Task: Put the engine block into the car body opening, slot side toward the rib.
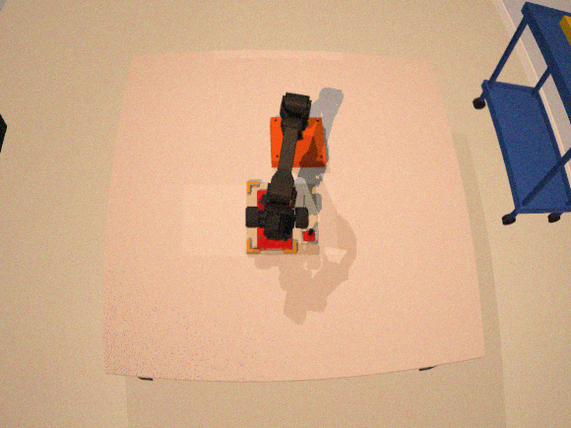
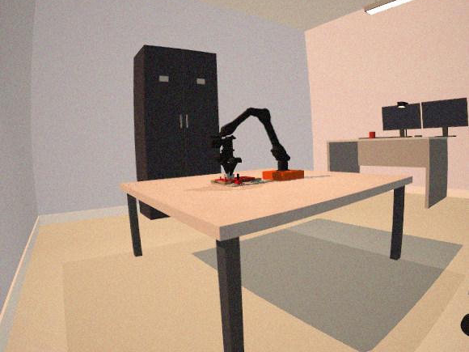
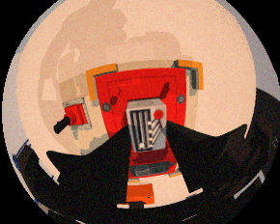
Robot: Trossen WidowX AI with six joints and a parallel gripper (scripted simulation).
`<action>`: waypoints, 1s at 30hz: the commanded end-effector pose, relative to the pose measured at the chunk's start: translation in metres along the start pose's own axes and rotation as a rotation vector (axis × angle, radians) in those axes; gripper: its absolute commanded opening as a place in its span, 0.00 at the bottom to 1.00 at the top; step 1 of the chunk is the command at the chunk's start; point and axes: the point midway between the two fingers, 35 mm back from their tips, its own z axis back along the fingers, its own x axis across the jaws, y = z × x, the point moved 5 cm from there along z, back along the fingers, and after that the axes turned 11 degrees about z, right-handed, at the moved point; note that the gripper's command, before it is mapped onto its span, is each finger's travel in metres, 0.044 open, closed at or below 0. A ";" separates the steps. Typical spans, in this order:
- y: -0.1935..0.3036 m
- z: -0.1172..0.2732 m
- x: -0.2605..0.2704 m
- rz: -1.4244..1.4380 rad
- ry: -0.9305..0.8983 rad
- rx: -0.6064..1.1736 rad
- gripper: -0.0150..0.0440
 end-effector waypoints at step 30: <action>0.000 -0.003 0.000 0.001 0.000 0.000 1.00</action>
